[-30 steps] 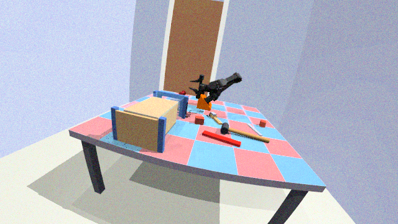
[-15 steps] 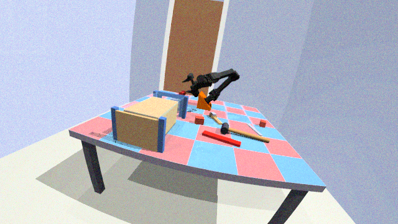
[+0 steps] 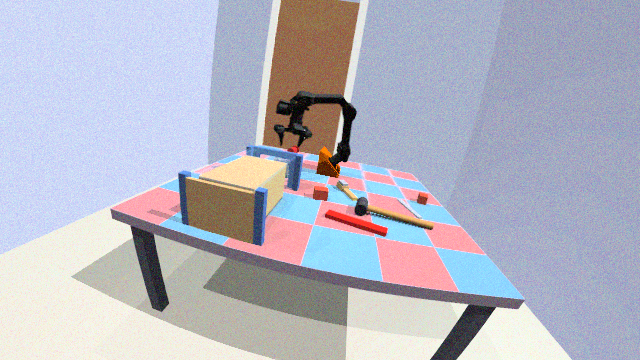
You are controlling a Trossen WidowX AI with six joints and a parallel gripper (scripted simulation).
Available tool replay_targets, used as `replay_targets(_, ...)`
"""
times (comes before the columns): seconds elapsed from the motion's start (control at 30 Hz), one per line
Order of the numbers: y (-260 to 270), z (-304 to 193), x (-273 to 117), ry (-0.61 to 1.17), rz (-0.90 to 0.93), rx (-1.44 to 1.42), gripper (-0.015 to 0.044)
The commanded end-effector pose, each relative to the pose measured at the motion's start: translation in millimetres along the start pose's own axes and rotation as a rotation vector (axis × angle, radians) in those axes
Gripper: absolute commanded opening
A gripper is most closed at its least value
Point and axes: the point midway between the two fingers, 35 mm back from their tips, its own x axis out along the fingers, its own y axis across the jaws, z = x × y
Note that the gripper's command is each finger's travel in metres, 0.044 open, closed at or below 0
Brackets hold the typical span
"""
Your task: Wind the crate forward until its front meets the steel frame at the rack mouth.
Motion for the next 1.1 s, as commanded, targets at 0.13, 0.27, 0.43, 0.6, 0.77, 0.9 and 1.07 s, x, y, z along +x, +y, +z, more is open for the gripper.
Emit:
replay_targets(0.13,-6.2,-3.3,-5.9,-0.172,0.045,-0.063,0.044)
replay_targets(0.27,-5.6,-2.7,-6.1,-0.172,0.045,-0.063,0.044)
replay_targets(0.43,-4.7,2.2,21.1,-0.173,0.045,-0.063,0.044)
replay_targets(0.6,-3.8,3.6,29.4,-0.173,0.045,-0.064,0.044)
replay_targets(0.77,-3.1,6.3,44.1,-0.173,0.045,-0.064,0.044)
replay_targets(0.9,-2.7,7.3,49.3,-0.173,0.045,-0.064,0.044)
replay_targets(1.07,-2.5,8.2,54.1,-0.174,0.045,-0.064,0.044)
